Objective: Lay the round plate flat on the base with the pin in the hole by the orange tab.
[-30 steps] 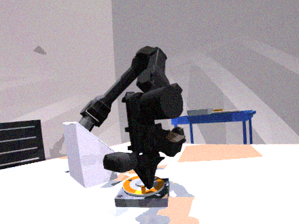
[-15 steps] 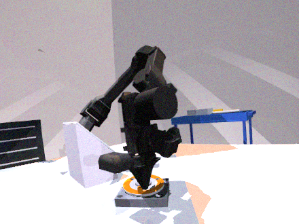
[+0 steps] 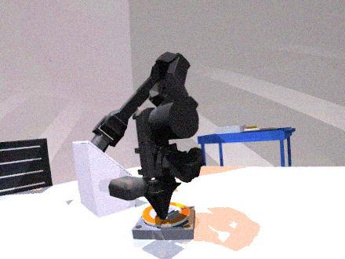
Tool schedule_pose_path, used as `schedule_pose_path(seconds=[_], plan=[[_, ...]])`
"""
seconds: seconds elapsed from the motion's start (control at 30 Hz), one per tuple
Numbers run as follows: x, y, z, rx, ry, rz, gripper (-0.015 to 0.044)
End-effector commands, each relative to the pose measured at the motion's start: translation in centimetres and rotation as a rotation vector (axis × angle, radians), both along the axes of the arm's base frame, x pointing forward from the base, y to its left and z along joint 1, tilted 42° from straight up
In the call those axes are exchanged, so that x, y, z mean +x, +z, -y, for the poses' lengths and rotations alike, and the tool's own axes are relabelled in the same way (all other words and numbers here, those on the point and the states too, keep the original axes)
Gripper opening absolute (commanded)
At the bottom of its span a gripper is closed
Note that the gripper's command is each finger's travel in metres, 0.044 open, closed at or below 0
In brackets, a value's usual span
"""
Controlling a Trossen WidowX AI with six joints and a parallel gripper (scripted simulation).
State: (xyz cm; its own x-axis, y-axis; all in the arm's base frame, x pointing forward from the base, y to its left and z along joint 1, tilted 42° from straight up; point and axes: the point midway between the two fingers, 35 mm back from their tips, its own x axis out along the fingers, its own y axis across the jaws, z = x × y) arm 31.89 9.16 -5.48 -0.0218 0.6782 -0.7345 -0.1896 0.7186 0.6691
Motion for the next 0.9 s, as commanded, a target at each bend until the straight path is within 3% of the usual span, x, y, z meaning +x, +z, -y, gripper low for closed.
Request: schedule_pose_path(seconds=[0.0, 0.87], plan=[[-0.7, -0.5, 0.2, -0.009, 0.004, -0.015, 0.0000], [-2.1, -1.0, 0.9, -0.009, 0.004, -0.016, 0.0000]])
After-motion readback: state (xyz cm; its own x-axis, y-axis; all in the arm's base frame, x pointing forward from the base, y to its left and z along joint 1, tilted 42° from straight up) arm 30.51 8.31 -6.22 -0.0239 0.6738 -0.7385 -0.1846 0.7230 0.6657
